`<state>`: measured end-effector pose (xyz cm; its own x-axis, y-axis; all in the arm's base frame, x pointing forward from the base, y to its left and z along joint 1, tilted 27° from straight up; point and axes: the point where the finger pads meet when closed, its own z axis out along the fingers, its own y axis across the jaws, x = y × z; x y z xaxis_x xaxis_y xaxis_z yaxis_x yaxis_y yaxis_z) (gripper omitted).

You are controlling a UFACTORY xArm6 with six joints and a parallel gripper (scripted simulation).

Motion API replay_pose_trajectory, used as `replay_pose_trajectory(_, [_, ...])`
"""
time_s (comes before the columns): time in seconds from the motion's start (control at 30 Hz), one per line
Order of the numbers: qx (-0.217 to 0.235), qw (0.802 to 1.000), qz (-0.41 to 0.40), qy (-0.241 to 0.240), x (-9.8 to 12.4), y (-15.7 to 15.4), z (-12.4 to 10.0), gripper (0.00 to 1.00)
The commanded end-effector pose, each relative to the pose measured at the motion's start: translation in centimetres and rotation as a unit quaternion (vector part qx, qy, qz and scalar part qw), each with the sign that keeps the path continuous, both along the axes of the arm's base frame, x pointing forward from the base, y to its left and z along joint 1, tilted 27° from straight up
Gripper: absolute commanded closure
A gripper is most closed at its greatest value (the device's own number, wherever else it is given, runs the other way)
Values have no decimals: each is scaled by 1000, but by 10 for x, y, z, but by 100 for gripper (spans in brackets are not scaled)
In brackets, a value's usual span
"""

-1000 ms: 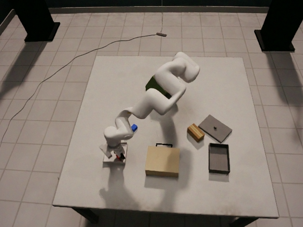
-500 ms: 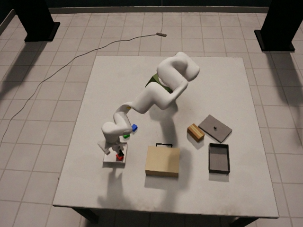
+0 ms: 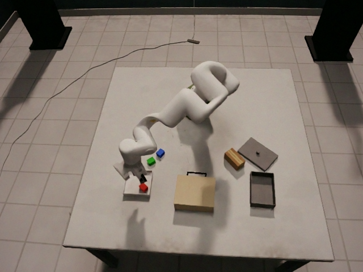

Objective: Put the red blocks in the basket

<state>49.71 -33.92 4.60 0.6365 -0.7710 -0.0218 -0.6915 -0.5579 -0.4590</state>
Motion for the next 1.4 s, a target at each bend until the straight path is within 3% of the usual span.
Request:
replay_pose_trajectory(0.0, [-1, 1000, 0, -1, -4, -5, 14, 40])
replay_pose_trajectory(0.27, [-1, 1000, 0, -1, -10, -10, 27, 40])
replay_pose_trajectory(0.77, [-5, 1000, 10, -5, -12, -2, 31, 40])
replay_pose_trajectory(0.9, [-16, 999, 39, -15, -21, 23, 37, 40])
replay_pose_trajectory(1.07, [-47, 991, 118, -42, -40, 83, 50, 40])
replay_pose_trajectory(1.13, [-47, 991, 118, -42, -40, 83, 50, 40])
replay_pose_trajectory(1.17, [-56, 987, 141, -50, -48, 108, 55, 40])
replay_pose_trajectory(1.37, [-98, 954, 269, -87, -64, 160, 63, 40])
